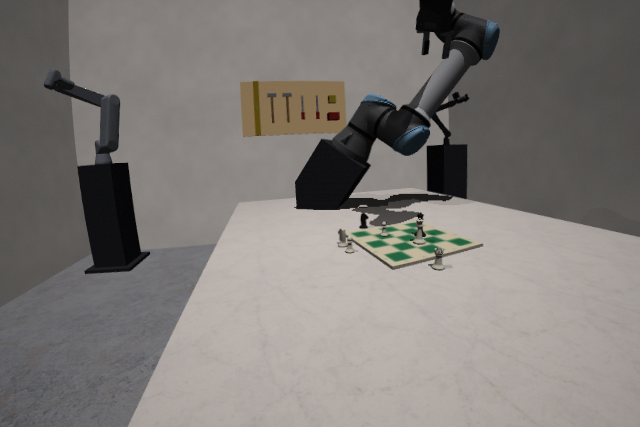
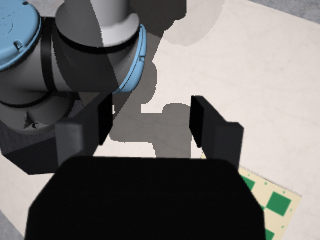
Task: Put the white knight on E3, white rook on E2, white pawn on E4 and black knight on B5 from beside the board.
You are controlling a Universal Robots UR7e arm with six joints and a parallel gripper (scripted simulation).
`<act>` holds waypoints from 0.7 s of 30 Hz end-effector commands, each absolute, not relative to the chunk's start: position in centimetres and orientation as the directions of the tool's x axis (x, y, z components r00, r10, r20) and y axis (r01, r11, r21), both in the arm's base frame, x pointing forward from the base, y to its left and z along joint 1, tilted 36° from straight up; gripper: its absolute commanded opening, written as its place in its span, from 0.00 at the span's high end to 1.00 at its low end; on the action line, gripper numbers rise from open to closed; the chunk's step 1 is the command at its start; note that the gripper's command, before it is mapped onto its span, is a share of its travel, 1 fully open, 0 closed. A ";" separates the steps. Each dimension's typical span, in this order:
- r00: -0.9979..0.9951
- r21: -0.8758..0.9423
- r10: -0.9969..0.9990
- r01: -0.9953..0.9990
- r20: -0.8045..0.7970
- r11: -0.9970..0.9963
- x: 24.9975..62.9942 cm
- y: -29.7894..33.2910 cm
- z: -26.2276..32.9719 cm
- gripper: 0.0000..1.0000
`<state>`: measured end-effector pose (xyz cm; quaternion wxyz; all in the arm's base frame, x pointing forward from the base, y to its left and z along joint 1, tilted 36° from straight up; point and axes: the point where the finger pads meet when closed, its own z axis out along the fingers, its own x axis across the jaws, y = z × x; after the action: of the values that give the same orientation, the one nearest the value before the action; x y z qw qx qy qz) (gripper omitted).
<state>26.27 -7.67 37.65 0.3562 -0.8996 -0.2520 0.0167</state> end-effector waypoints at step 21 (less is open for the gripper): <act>0.025 -0.363 0.999 0.932 0.027 -0.013 30.6 -2.0 31.3 0.00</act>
<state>29.98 -2.58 31.83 0.1707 -0.7342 -0.6480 0.1091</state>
